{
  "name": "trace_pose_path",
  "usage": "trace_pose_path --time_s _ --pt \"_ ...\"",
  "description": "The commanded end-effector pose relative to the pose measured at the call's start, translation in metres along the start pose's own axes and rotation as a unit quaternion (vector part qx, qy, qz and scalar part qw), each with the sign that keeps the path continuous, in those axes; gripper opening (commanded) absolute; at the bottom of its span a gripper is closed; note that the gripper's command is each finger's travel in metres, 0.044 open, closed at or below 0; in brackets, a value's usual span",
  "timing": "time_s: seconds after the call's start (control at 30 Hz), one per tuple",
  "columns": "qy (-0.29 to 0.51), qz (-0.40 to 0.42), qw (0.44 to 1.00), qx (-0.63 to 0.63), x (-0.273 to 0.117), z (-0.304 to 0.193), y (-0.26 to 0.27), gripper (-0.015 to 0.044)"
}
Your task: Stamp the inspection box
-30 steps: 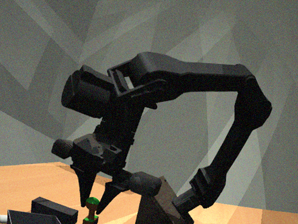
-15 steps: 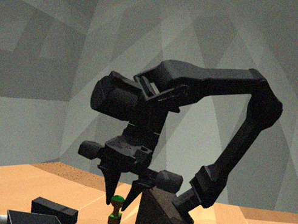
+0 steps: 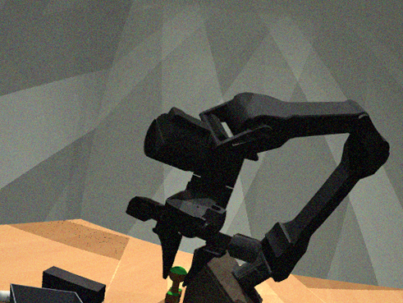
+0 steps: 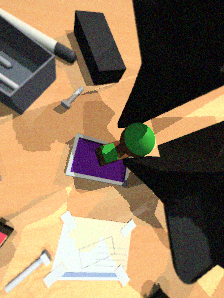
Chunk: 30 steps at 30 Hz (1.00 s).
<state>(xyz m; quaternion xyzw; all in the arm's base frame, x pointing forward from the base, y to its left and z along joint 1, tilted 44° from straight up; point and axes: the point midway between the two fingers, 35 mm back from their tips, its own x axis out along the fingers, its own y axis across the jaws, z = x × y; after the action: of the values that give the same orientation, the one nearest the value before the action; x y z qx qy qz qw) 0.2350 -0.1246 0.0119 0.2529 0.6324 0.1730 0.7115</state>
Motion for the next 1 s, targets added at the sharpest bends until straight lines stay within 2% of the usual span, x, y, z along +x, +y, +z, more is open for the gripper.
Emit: trace_pose_path --time_s 0.0,0.97 --pt "0.0 -0.003 1.0 -0.003 0.002 -0.001 0.001 0.0" --pt "0.0 -0.004 1.0 -0.001 0.021 -0.001 0.003 0.0"
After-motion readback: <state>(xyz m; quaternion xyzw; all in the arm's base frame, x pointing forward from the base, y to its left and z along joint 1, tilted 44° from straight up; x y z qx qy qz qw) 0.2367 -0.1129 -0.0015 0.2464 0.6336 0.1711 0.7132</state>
